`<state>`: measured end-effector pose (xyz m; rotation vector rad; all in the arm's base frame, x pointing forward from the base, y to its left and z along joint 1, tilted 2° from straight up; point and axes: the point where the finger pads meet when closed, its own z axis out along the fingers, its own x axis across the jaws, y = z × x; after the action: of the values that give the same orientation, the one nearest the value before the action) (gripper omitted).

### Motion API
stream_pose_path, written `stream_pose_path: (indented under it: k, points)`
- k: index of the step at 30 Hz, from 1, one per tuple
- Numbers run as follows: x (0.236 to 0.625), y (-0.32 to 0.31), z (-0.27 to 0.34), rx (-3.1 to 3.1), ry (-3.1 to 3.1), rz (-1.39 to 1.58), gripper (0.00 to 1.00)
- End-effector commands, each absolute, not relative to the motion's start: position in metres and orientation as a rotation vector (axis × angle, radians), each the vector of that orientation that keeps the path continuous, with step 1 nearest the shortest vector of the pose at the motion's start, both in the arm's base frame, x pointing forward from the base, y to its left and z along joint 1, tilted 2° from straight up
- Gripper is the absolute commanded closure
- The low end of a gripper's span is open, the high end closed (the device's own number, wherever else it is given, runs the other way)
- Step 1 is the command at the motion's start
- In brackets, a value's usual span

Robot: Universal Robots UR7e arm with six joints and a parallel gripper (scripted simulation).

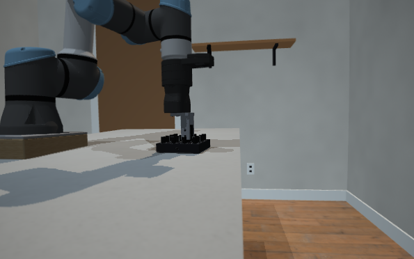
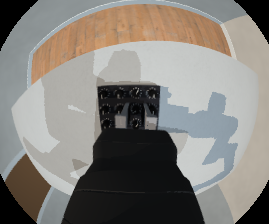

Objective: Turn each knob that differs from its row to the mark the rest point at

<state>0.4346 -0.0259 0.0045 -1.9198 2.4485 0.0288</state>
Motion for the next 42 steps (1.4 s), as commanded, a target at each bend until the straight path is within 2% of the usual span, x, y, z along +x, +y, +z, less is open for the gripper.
stream_pose_path:
  k: [1,24,25,42]
  points:
    - [0.435,-0.0261,0.0049,-1.919,2.448,0.027,0.54]
    - [0.435,-0.0261,0.0049,-1.919,2.448,0.027,0.54]
    - [0.435,-0.0261,0.0049,-1.919,2.448,0.027,0.7]
    - [0.435,-0.0261,0.0049,-1.919,2.448,0.027,0.7]
